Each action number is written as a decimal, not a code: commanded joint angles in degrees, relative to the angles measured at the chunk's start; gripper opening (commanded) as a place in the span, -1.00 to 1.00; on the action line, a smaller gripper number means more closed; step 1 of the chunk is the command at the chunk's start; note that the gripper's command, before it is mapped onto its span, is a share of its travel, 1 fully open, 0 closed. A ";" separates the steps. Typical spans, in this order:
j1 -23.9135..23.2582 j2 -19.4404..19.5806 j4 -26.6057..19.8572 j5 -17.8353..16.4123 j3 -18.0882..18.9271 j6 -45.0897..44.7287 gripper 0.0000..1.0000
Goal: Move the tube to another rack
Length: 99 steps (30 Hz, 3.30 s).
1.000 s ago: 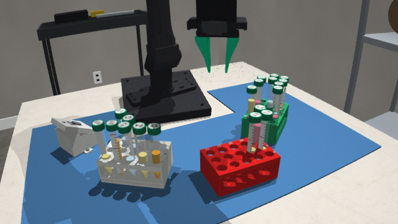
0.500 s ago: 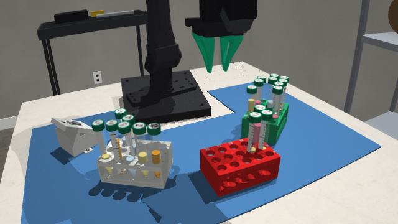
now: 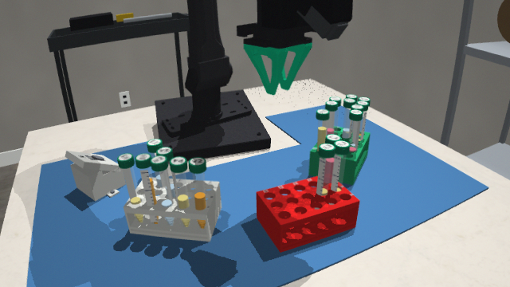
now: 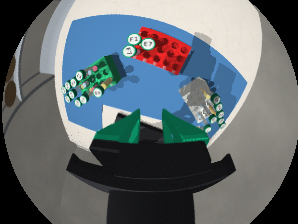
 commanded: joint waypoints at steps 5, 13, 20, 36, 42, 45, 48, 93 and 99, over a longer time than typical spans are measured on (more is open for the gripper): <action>0.01 -0.37 0.11 0.02 0.21 -14.43 -0.40; 0.60 2.00 -0.01 0.11 2.68 -22.48 -0.40; 1.94 8.21 -1.04 0.31 9.90 -21.16 -0.40; 3.79 19.62 -4.97 0.60 25.22 -19.34 -0.40; 3.66 18.85 -4.69 0.58 24.16 -19.46 -0.40; 3.62 18.66 -4.62 0.57 23.90 -19.50 -0.40; 3.56 18.39 -3.57 0.56 22.59 -19.57 -0.40; 3.00 18.44 9.01 0.48 10.09 -20.12 -0.40; 2.97 18.27 9.37 0.47 9.56 -20.15 -0.40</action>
